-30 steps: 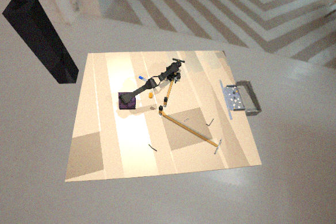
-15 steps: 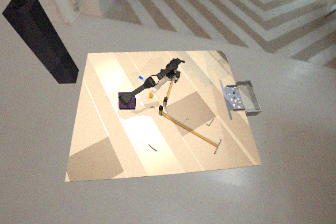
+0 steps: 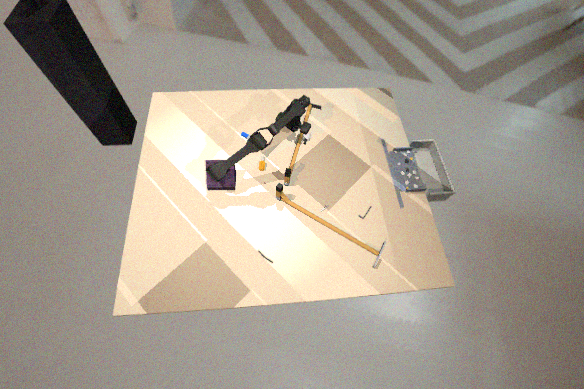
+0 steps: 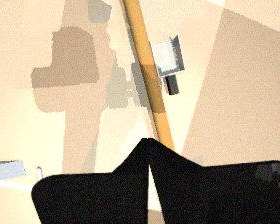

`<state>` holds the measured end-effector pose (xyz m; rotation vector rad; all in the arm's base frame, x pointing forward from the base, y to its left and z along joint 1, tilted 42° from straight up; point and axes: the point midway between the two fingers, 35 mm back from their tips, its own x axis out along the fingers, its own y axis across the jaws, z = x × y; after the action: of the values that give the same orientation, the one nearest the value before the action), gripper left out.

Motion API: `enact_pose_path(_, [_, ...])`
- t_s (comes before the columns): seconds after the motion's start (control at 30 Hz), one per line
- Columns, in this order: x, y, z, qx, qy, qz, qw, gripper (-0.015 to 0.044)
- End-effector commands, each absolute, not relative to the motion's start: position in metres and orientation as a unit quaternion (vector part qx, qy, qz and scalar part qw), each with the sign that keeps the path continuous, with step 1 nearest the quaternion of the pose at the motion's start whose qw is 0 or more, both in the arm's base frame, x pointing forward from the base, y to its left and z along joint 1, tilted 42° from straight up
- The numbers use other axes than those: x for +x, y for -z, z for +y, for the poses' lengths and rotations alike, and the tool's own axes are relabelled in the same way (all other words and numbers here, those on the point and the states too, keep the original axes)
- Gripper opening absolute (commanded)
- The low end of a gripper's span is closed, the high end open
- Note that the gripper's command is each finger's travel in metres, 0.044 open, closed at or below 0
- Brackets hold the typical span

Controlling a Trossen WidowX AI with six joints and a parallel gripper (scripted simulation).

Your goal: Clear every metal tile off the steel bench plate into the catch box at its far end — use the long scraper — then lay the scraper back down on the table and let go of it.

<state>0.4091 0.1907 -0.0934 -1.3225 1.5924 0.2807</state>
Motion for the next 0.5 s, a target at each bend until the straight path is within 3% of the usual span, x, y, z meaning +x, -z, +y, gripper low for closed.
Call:
enact_pose_path(0.0, [0.405,0.086,0.198,-0.528,-0.095,0.658,0.529,0.0])
enact_pose_path(0.47, [0.388,0.065,0.218,-0.442,-0.005,0.651,0.617,0.0])
